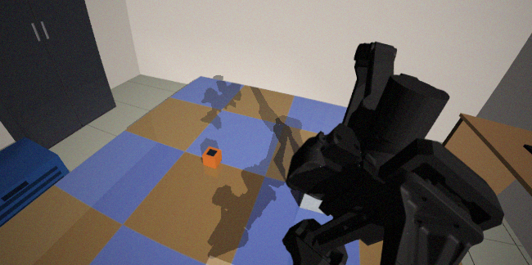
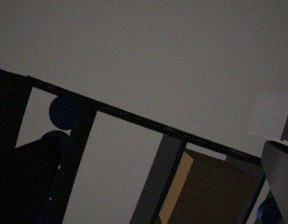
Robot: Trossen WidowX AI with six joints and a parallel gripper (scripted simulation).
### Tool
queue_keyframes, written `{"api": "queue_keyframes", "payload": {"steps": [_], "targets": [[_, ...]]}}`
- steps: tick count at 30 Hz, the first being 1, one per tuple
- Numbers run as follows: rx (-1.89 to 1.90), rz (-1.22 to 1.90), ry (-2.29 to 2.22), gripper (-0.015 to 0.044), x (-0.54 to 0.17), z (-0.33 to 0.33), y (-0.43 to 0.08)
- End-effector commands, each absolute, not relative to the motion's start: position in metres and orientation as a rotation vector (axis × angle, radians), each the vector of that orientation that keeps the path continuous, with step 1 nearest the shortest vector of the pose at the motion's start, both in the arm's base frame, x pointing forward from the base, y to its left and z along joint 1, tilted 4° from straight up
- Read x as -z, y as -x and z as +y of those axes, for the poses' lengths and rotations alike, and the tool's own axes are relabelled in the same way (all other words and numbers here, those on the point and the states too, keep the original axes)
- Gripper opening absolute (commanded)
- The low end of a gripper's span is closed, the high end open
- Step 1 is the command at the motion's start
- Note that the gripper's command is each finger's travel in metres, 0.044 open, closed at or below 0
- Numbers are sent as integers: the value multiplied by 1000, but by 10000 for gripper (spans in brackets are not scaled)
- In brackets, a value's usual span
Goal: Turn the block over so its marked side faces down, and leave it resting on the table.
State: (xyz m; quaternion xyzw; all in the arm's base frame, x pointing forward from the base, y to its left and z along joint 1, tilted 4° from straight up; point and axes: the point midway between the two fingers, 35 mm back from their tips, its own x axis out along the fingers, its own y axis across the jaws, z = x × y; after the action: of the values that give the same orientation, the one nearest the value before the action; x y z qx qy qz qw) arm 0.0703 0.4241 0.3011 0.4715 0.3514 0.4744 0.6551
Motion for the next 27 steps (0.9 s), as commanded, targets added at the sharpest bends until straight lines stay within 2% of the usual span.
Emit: {"api": "queue_keyframes", "payload": {"steps": [1,9,15,19,27], "targets": [[-890,735,-881,440,-271,421,-140],[-584,740,-650,440,-216,385,-253],[-452,769,-547,440,-193,356,-298],[-300,815,-431,440,-168,311,-347],[-79,1007,-183,440,-119,207,-406]]}}
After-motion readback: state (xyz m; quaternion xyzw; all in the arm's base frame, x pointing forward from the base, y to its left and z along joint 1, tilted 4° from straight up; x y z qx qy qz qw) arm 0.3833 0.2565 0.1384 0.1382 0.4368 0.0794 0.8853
